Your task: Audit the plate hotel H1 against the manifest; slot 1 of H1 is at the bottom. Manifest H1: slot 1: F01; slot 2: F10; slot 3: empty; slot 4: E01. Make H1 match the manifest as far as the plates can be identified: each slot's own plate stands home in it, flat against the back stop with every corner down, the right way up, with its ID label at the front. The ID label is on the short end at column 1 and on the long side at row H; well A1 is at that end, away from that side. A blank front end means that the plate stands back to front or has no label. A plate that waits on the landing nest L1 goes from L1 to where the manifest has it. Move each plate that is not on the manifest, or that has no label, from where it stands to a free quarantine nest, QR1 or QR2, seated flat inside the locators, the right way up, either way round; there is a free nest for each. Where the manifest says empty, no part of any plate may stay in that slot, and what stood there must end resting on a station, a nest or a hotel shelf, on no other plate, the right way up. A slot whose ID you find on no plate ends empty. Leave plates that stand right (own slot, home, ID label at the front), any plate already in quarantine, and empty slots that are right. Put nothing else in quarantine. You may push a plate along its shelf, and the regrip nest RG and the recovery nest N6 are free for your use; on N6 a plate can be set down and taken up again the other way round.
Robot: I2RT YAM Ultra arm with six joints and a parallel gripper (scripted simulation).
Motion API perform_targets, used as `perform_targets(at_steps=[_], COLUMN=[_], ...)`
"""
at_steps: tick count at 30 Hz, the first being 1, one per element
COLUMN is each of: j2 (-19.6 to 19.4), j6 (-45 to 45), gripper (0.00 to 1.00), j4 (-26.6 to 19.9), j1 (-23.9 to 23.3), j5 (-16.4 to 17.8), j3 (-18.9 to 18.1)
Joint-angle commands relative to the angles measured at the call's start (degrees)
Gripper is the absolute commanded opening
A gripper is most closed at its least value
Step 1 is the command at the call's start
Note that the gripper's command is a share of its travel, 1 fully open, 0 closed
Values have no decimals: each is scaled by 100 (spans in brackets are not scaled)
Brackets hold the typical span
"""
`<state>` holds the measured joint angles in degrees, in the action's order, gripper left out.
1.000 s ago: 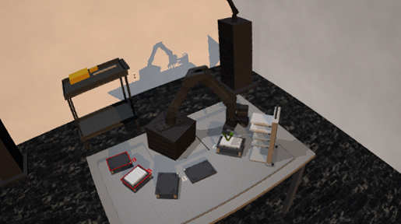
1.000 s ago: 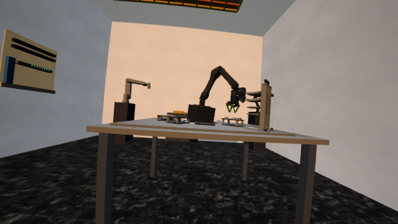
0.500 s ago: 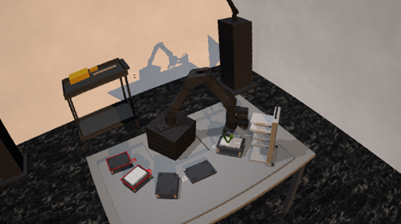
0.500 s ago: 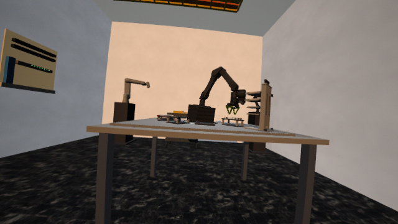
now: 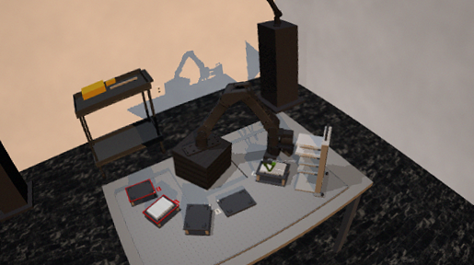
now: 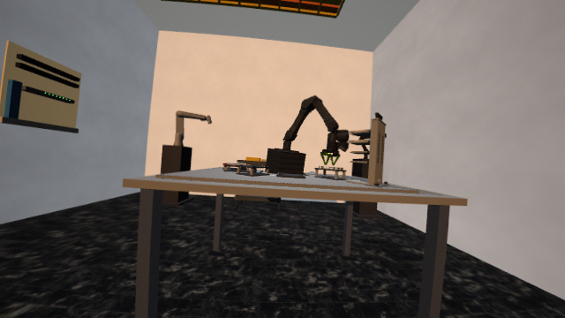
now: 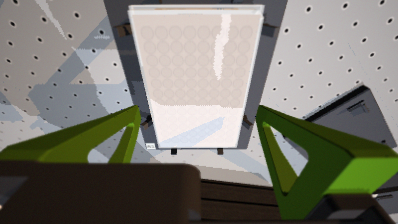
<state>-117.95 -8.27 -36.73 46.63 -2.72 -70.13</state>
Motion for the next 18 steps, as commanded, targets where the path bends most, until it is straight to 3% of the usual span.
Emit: perform_targets(at_steps=[1, 18], j2=[21, -278], j6=[10, 25], gripper=[100, 100], j4=[198, 565], j1=[-4, -18], j5=[2, 4], j3=[-10, 59])
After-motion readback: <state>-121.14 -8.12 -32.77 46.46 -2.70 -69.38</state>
